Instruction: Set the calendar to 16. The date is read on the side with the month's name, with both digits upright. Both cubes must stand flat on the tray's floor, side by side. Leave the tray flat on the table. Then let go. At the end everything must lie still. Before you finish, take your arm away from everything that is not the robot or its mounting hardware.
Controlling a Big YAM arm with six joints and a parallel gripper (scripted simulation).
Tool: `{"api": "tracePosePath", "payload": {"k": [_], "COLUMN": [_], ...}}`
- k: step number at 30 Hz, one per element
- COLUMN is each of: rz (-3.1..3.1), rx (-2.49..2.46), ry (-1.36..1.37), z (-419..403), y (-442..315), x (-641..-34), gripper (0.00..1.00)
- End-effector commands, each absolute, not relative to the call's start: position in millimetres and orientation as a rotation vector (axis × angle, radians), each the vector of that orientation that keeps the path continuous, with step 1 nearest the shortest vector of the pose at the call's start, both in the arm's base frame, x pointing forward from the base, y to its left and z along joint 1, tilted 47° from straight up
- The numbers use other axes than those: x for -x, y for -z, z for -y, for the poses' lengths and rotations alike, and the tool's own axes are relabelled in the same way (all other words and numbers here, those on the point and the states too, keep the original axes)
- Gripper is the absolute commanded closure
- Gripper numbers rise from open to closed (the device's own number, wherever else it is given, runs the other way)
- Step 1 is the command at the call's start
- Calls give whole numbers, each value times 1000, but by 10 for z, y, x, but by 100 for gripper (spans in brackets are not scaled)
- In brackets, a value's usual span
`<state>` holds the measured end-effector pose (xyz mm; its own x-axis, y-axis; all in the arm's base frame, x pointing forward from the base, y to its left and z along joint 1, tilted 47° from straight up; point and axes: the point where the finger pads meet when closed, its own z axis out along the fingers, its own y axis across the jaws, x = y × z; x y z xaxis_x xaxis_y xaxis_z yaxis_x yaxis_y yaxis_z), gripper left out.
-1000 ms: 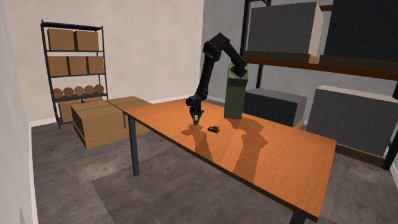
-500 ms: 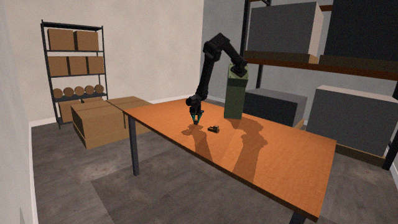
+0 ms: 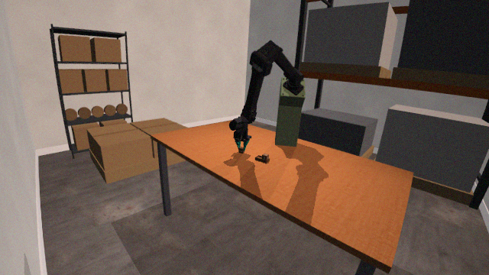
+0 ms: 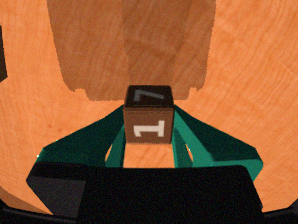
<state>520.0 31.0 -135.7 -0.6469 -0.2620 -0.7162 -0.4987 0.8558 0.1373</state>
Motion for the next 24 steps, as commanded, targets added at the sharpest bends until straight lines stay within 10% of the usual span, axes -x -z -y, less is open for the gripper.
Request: {"api": "tracePosePath", "payload": {"k": [1,24], "rz": [-2307,-2296], "rx": [550,552], "ry": [-440,-435], "z": [-430,-440], "y": [1357,1302], "x": [-5100,-5147], "gripper": [72,72]}}
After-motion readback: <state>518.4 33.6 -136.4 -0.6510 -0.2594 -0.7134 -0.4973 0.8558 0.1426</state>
